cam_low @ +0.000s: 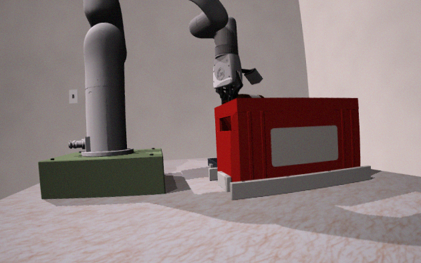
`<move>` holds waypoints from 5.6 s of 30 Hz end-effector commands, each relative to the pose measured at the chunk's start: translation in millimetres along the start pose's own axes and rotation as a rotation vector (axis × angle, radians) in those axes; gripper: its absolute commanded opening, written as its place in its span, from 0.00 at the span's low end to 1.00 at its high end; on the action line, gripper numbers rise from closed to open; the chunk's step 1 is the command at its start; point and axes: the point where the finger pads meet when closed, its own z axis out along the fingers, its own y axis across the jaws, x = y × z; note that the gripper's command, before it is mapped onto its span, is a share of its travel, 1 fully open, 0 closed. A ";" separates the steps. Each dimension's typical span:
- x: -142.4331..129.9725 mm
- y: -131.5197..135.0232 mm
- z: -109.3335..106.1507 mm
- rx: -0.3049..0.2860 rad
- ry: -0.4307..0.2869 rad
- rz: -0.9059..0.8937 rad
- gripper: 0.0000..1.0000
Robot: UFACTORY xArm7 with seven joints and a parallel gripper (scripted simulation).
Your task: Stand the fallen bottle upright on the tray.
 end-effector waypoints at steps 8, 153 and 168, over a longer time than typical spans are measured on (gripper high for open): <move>1.5 0.0 -1.5 0.000 0.005 -0.032 0.00; 1.5 -0.1 -1.5 -0.002 0.004 -0.964 0.00; 1.5 -0.1 -1.5 -0.003 0.004 -1.047 0.00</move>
